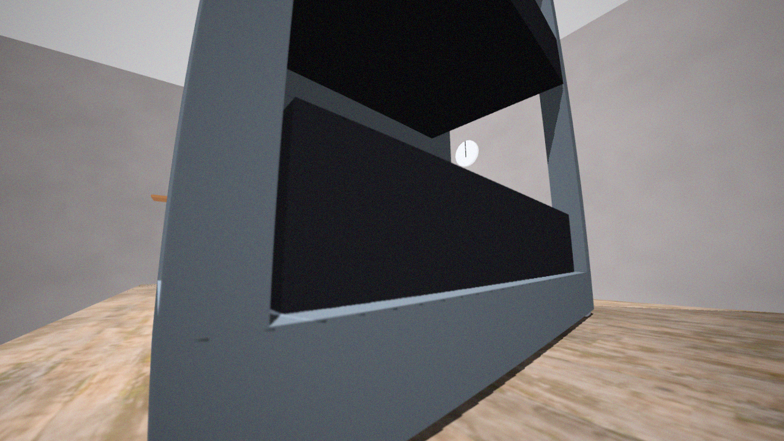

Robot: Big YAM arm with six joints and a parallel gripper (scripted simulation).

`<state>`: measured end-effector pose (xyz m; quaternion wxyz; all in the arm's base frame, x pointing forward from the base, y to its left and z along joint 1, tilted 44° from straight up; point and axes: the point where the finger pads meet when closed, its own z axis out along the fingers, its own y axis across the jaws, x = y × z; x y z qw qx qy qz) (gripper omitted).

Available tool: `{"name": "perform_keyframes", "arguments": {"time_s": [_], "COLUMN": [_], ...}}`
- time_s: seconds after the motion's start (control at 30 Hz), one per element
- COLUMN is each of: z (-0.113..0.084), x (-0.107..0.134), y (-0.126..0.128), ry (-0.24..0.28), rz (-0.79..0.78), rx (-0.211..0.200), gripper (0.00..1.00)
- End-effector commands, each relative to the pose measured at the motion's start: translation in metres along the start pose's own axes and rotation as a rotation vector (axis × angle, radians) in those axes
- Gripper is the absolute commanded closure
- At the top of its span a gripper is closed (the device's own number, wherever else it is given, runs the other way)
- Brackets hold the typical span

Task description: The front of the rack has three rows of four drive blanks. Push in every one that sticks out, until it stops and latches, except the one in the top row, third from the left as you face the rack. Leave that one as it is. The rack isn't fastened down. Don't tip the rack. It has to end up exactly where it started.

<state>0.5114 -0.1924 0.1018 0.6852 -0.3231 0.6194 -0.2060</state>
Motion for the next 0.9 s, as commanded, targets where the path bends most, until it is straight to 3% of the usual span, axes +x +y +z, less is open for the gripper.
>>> {"name": "perform_keyframes", "arguments": {"time_s": [0.0,0.53,0.87], "z": [0.035,0.036,0.052], "x": [-0.008,-0.008,-0.012], "y": [-0.013,-0.013,-0.016], "ry": [-0.047,-0.047,-0.047], "rz": [-0.048,-0.048,-0.048], "rx": [0.004,0.004,0.004], "gripper": [1.0,1.0,1.0]}}
